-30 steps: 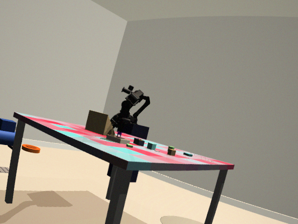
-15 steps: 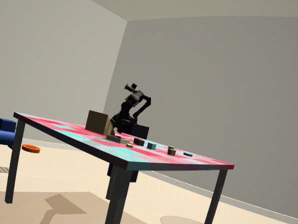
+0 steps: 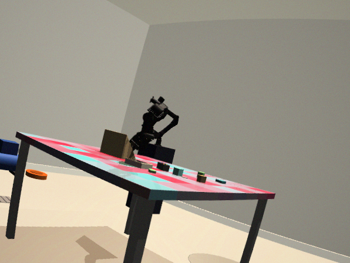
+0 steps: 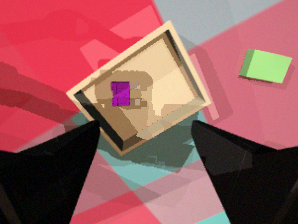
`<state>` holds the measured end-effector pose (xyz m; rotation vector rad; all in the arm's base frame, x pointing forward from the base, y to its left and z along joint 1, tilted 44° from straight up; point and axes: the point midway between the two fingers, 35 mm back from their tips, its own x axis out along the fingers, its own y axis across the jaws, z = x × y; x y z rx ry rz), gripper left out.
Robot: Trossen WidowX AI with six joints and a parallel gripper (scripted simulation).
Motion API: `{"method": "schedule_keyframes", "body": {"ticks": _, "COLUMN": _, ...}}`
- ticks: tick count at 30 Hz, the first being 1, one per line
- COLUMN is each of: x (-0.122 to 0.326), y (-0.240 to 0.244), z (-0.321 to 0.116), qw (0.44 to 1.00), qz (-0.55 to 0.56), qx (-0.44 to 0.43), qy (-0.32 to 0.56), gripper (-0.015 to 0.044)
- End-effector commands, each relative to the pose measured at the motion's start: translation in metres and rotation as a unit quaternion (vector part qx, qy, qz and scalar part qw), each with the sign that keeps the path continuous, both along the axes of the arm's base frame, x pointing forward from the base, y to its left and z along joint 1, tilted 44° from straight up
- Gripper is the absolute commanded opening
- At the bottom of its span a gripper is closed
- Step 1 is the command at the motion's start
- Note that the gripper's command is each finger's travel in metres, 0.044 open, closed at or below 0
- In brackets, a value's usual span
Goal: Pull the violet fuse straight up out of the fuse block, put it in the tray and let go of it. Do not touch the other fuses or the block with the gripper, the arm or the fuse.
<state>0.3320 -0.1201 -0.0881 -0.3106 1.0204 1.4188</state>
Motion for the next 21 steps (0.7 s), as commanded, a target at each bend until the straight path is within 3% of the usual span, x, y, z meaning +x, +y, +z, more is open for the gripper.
{"method": "schedule_keyframes", "body": {"ticks": 1, "x": 0.0002, "y": 0.0012, "z": 0.0008, "qw": 1.0, "qz": 0.007, "qx": -0.001, "qy": 0.001, "gripper": 0.033}}
{"method": "schedule_keyframes", "body": {"ticks": 21, "x": 0.0002, "y": 0.0009, "z": 0.0005, "qw": 1.0, "qz": 0.002, "qx": 0.0, "qy": 0.001, "gripper": 0.033}}
